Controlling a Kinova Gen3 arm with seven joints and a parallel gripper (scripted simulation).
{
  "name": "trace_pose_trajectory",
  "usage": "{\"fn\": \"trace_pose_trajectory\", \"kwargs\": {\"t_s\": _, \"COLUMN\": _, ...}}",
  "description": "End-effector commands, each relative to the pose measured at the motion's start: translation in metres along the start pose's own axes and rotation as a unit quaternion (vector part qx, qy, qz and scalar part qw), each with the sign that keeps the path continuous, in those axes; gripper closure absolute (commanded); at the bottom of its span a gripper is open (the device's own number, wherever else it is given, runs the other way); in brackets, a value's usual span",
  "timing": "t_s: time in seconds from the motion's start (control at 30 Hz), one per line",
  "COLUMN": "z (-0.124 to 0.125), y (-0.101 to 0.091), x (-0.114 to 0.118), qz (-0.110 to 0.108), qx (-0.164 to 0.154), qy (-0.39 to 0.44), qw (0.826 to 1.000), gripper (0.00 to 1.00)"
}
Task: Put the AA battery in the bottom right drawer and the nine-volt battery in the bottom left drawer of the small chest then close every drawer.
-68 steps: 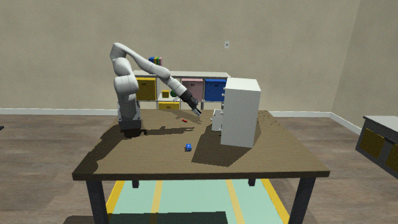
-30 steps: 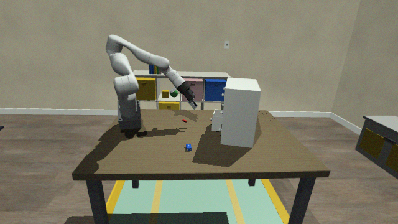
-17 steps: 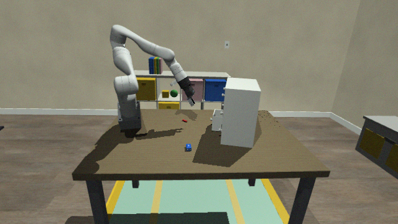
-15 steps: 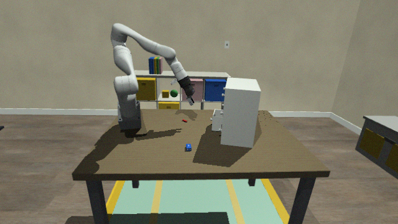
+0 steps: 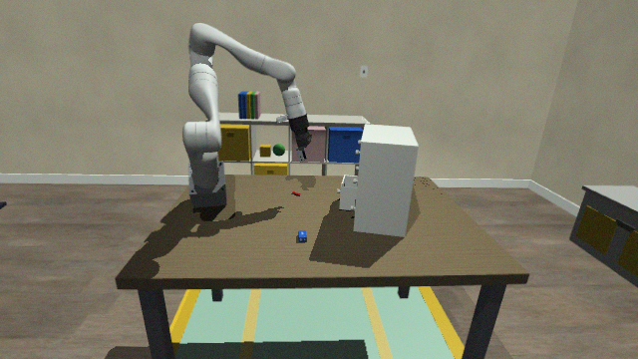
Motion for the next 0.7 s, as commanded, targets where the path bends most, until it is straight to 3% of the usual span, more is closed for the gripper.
{"fn": "trace_pose_trajectory", "kwargs": {"t_s": 0.0, "z": -0.006, "y": -0.006, "x": 0.002, "qz": -0.008, "qx": 0.025, "qy": 0.006, "qw": 1.0, "gripper": 0.33}}
{"fn": "trace_pose_trajectory", "kwargs": {"t_s": 0.3, "z": -0.009, "y": -0.022, "x": 0.001, "qz": -0.012, "qx": 0.089, "qy": 0.005, "qw": 0.996, "gripper": 0.33}}
{"fn": "trace_pose_trajectory", "kwargs": {"t_s": 0.67, "z": -0.011, "y": -0.032, "x": 0.001, "qz": -0.014, "qx": 0.13, "qy": 0.005, "qw": 0.991, "gripper": 0.33}}
Point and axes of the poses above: the point where the finger pads meet when closed, its own y axis out along the fingers, its own x axis across the jaws, z = x × y, the point moved 7 cm from there along -y, back along the fingers, and after that the axes turned 3 degrees about -y, right-handed, at the moved point
